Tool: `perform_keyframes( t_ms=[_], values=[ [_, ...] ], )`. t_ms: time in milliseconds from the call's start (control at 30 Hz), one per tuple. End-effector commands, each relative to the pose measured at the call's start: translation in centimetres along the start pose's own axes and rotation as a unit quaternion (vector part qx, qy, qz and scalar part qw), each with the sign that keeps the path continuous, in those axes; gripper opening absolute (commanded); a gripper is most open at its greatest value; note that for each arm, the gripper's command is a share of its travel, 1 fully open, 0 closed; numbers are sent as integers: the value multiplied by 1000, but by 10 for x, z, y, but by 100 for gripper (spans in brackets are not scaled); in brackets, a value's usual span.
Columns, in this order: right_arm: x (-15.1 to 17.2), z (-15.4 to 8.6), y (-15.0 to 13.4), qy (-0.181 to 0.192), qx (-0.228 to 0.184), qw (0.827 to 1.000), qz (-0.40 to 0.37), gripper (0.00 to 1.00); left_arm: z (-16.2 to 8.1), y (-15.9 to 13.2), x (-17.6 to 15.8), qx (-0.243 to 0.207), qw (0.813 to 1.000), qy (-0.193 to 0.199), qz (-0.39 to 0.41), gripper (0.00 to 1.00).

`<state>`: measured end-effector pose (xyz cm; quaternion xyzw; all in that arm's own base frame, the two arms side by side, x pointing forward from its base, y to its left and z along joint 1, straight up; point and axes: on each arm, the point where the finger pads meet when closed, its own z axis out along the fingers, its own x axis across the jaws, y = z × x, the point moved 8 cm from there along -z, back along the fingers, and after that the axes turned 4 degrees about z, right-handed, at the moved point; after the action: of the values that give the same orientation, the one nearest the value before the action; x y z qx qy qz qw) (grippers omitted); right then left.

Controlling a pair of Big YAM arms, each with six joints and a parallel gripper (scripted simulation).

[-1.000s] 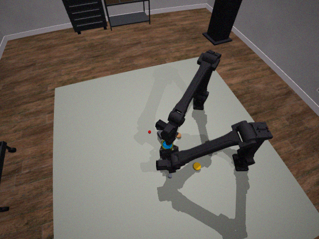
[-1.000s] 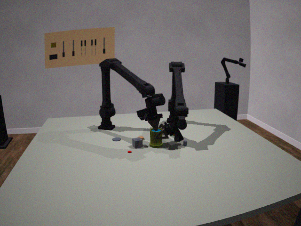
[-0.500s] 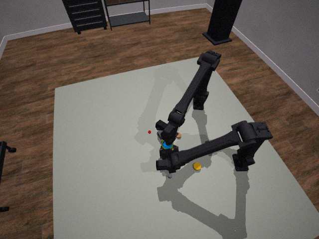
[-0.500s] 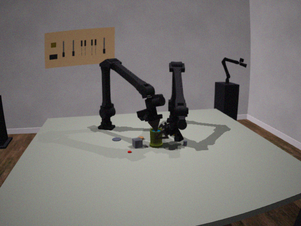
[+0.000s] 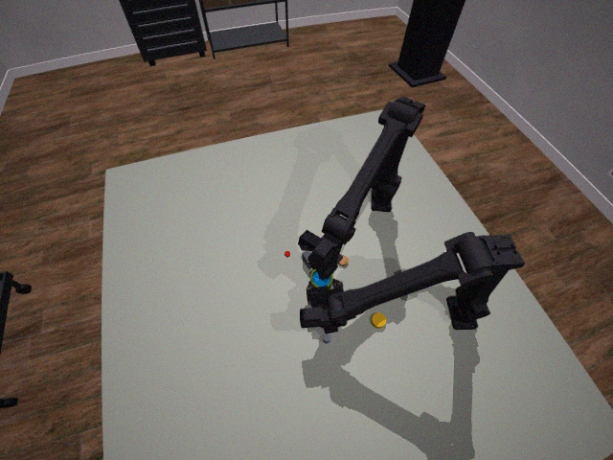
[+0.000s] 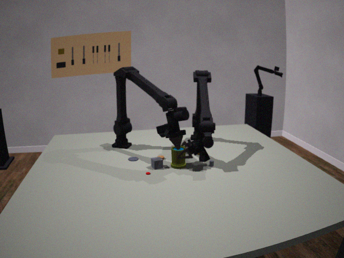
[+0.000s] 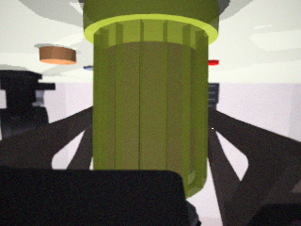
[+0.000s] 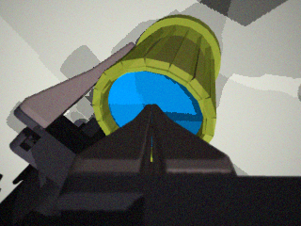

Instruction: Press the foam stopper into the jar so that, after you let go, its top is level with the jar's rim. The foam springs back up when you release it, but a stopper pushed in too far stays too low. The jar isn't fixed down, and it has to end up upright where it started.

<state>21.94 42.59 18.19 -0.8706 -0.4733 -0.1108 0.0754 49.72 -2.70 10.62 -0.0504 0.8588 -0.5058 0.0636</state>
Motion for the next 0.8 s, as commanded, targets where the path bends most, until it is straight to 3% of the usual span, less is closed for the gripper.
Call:
perform_keyframes(
  t_ms=[0,67,333,367,467,533,600,767],
  values=[
    [3,16,1,-20,-3,1000,3,0,-8,-19,-3,3,1000,-5,19,64],
    [20,1,2,-3,-1,1000,6,0,-8,-19,-3,3,1000,-5,19,64],
    [24,-14,1,-6,-2,1000,6,0,-8,-19,-3,3,1000,-5,19,64],
    [27,-36,1,14,0,1000,6,0,-8,-19,-3,3,1000,-5,19,64],
    [29,-53,0,25,1,1000,6,0,-8,-19,-3,3,1000,-5,19,64],
    [29,-53,0,25,1,1000,6,0,-8,-19,-3,3,1000,-5,19,64],
    [28,-29,1,-4,-2,1000,6,0,-8,-19,-3,3,1000,-5,19,64],
    [33,-68,0,24,1,1000,6,0,-8,-19,-3,3,1000,-5,19,64]
  ],
)
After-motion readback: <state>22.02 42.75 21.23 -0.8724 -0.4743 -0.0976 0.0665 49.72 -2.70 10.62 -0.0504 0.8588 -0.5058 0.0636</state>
